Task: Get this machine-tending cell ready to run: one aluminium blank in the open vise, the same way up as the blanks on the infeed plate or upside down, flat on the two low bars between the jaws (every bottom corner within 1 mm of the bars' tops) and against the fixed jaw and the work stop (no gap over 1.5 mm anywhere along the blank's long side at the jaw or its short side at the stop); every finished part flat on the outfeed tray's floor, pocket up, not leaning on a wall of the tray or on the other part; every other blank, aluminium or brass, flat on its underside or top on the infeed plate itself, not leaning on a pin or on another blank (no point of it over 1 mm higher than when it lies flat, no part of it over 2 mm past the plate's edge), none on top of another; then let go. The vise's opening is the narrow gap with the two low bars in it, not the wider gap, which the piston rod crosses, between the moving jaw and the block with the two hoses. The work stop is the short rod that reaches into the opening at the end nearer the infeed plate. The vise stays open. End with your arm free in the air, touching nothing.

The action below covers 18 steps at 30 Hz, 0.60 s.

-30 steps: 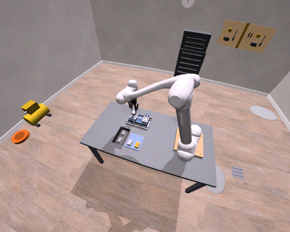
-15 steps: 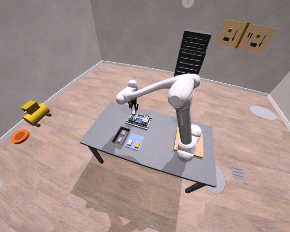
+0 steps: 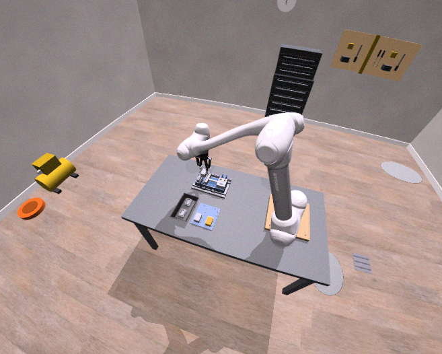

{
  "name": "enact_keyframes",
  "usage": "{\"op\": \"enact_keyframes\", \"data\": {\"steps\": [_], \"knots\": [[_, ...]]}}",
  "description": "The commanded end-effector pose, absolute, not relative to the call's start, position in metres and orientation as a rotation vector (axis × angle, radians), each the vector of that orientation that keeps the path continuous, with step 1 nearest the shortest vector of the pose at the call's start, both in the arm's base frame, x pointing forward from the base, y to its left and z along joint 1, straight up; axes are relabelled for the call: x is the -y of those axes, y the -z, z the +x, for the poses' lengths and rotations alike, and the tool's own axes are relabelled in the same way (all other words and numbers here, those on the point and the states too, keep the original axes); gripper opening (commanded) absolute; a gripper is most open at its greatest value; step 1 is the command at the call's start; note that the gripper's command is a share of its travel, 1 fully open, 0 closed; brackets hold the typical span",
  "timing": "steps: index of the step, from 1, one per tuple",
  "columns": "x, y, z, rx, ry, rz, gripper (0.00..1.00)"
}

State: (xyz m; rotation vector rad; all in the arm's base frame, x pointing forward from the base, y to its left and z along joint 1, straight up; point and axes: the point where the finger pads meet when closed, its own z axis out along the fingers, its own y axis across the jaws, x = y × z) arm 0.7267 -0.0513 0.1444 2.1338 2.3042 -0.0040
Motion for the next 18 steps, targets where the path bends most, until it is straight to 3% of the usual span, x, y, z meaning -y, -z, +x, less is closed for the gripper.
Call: {"op": "enact_keyframes", "data": {"steps": [1,18], "knots": [[0.0512,-0.1427,0.7267,-2.304,0.004,2.134,0.0],[0.051,-0.1329,0.7267,-2.304,0.004,2.134,0.0]]}}
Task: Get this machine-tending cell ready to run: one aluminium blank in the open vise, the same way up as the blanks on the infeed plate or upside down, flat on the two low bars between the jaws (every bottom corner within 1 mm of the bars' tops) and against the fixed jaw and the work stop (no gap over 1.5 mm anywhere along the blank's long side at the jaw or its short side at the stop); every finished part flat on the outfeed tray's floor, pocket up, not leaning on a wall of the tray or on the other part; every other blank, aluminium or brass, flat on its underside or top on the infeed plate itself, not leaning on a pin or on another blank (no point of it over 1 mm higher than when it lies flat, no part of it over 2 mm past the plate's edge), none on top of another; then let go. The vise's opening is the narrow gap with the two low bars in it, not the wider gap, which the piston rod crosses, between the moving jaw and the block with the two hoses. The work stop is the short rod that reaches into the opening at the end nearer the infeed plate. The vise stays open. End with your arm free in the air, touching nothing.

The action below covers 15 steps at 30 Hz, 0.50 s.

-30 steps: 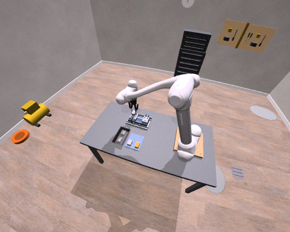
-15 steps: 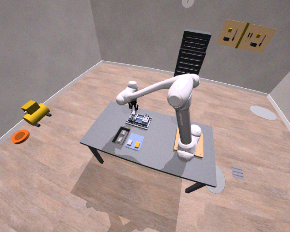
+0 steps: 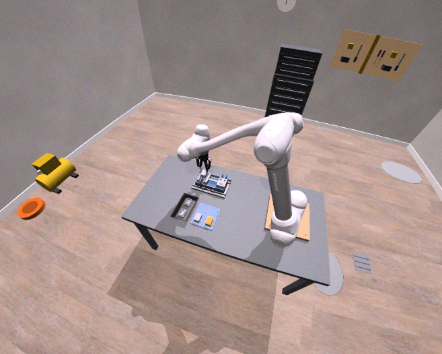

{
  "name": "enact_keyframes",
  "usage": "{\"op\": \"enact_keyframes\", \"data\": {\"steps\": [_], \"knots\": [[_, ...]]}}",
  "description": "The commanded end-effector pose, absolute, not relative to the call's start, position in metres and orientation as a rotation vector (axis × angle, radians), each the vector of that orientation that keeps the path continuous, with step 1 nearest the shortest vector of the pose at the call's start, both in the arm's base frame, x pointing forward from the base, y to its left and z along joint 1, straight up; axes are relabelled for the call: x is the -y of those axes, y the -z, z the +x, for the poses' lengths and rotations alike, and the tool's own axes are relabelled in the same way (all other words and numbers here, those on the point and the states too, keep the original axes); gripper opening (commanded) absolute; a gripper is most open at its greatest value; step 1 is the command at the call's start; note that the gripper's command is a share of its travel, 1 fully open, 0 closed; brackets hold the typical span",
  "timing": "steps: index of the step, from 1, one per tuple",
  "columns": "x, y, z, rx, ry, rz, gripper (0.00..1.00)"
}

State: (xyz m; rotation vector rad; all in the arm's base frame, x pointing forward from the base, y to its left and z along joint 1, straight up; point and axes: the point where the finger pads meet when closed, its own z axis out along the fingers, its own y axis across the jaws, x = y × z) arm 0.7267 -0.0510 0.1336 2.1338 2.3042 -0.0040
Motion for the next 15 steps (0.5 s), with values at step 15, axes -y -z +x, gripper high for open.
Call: {"op": "enact_keyframes", "data": {"steps": [15], "knots": [[0.0509,-0.13,0.7268,-2.304,0.004,2.134,0.0]]}}
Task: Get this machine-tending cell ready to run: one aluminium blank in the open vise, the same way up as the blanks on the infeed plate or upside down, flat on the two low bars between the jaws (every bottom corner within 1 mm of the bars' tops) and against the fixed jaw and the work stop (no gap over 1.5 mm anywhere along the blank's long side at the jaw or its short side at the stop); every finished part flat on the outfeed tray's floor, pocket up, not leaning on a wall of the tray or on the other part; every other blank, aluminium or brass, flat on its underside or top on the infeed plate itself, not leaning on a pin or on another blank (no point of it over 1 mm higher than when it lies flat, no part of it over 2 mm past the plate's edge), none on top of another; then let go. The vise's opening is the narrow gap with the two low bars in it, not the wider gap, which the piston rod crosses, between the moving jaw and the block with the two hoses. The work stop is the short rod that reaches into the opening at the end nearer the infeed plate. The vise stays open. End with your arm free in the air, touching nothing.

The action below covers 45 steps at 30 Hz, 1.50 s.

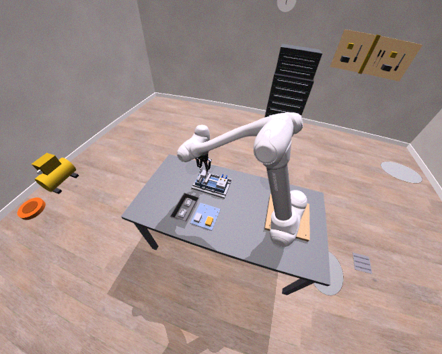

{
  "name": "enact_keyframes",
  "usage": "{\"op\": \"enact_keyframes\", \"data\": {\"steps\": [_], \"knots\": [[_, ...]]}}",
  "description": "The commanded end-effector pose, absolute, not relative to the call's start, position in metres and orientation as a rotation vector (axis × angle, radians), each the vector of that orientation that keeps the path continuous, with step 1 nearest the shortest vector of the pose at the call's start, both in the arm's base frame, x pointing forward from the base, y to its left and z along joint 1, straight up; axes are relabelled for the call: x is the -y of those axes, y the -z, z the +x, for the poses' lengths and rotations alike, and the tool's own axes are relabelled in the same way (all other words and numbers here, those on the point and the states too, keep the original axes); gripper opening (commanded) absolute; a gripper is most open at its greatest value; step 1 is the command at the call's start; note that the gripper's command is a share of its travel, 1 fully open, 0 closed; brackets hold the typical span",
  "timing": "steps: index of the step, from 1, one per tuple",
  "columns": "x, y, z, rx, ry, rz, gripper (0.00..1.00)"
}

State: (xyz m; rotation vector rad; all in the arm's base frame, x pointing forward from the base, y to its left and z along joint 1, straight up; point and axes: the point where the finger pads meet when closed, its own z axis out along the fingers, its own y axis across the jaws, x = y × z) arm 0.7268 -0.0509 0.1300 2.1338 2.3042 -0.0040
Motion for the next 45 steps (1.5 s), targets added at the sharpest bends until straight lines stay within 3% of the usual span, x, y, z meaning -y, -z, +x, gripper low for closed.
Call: {"op": "enact_keyframes", "data": {"steps": [1,45], "knots": [[0.0509,-0.13,0.7268,-2.304,0.004,2.134,0.0],[0.0509,-0.13,0.7268,-2.304,0.004,2.134,0.0]]}}
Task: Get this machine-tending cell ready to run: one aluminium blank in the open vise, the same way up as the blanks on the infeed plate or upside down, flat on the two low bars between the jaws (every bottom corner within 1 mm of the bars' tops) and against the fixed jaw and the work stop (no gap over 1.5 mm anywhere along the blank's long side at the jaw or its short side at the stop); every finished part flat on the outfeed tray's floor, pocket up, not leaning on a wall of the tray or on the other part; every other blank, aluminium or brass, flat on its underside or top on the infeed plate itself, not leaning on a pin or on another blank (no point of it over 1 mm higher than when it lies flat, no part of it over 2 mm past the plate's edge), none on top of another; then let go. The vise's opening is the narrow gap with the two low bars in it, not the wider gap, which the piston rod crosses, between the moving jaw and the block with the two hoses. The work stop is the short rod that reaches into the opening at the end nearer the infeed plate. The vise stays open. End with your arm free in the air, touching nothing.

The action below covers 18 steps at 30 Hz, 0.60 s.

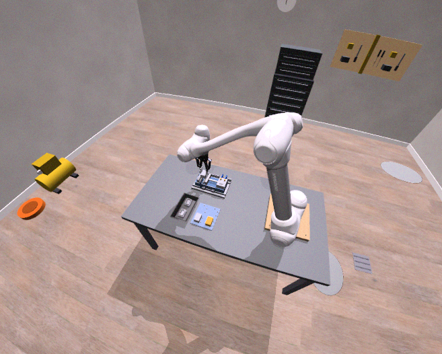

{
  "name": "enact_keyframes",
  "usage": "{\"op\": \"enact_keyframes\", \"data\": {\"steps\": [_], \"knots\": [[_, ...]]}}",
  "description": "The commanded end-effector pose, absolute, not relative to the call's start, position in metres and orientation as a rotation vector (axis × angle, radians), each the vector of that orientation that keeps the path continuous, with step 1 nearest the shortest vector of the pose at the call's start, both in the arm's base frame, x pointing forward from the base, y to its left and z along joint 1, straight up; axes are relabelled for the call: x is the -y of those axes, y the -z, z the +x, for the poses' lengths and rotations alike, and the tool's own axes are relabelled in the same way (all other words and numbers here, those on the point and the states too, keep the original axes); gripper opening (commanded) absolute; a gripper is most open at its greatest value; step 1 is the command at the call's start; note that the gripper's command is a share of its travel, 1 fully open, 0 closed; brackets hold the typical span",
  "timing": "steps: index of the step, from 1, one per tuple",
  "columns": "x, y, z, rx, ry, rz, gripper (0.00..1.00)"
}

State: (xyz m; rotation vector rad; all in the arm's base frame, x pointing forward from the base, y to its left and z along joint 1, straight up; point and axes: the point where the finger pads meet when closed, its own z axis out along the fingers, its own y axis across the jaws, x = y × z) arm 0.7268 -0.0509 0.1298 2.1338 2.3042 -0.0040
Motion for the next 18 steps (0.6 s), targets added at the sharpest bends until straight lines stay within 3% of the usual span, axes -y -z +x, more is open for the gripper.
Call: {"op": "enact_keyframes", "data": {"steps": [1,18], "knots": [[0.0509,-0.1299,0.7268,-2.304,0.004,2.134,0.0],[0.0509,-0.1281,0.7268,-2.304,0.004,2.134,0.0]]}}
